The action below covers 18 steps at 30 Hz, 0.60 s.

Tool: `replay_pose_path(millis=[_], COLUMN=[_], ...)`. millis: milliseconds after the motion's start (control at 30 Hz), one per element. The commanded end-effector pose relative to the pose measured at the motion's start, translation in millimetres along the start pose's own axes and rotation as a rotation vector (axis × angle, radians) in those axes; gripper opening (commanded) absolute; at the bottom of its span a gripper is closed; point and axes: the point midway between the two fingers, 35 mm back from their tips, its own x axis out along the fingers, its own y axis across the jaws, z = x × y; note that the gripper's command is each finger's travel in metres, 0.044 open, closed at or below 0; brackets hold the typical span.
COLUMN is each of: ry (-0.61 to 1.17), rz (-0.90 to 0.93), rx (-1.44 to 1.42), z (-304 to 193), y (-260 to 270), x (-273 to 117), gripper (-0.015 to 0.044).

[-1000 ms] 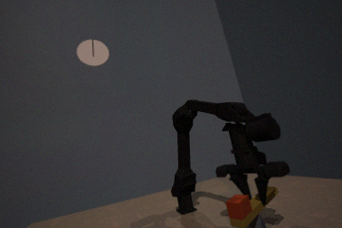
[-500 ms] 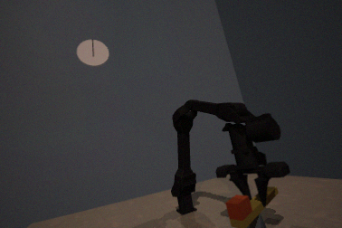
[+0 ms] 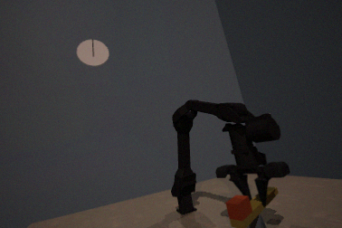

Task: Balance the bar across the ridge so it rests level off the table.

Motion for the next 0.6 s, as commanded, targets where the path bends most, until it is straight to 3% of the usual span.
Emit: replay_pose_path(millis=[0,567], ry=[0.002,0.002], rz=[-0.002,-0.002], rx=[-0.005,-0.005], z=[-0.4,-0.3], y=[-0.2,0.0], x=[0.7,2.2], gripper=[0.0,0.0])
